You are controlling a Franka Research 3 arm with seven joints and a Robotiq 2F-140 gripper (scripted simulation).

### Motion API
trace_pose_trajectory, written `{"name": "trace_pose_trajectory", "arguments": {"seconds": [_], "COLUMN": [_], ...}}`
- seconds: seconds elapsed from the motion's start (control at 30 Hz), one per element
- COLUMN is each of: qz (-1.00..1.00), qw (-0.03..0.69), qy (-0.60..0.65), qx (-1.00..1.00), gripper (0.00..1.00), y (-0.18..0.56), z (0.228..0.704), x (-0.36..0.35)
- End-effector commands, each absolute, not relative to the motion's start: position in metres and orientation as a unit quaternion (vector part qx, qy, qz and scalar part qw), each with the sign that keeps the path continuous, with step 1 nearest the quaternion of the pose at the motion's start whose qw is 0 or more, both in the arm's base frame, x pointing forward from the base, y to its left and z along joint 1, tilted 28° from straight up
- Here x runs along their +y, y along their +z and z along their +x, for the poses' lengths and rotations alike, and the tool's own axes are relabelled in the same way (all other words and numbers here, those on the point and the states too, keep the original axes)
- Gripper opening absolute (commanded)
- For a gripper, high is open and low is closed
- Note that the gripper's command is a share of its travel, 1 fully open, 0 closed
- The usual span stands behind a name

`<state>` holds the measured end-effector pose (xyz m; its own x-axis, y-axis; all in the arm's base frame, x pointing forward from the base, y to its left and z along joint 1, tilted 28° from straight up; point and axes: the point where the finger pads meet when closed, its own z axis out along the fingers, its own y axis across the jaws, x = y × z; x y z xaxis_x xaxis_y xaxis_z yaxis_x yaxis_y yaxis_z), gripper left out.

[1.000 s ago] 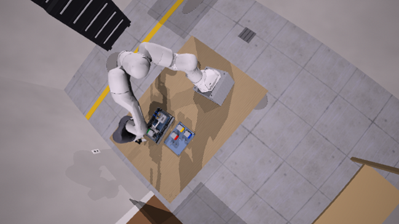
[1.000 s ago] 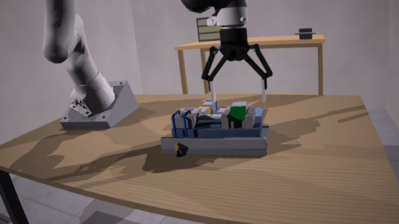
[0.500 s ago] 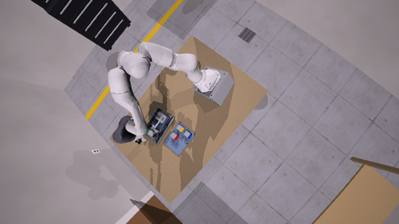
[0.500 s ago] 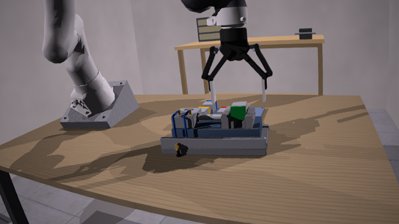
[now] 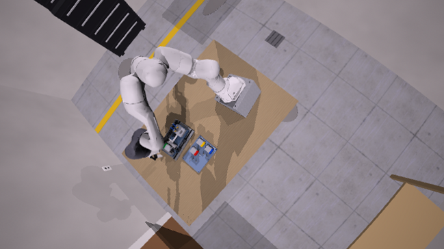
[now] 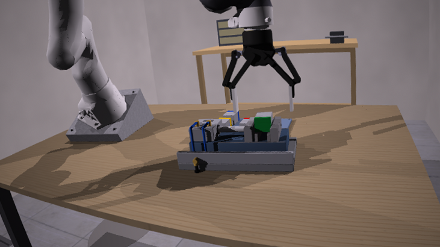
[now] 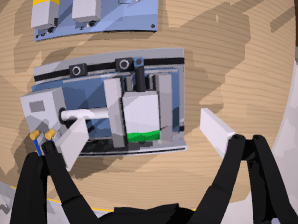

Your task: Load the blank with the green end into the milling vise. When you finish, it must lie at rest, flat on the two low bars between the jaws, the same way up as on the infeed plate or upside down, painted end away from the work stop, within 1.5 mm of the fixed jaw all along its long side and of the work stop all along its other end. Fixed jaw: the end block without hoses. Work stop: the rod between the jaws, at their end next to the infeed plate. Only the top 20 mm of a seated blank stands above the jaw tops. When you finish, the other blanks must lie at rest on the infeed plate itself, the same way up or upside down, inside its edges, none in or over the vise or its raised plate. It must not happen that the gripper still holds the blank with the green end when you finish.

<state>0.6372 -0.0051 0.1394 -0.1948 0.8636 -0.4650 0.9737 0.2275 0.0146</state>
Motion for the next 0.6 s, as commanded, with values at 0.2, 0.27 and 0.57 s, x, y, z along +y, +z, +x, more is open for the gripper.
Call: {"name": "trace_pose_trajectory", "arguments": {"seconds": [0.2,0.27,0.57], "qz": [0.606,0.606,0.606], "qw": [0.192,0.192,0.192], "qy": [-0.144,-0.144,-0.144], "qx": [0.758,0.758,0.759], "gripper": [1.0,1.0,1.0], "y": [0.1422,0.1422,0.1423], "z": [0.6367,0.6367,0.6362], "x": [-0.0037,-0.0037,-0.004]}}
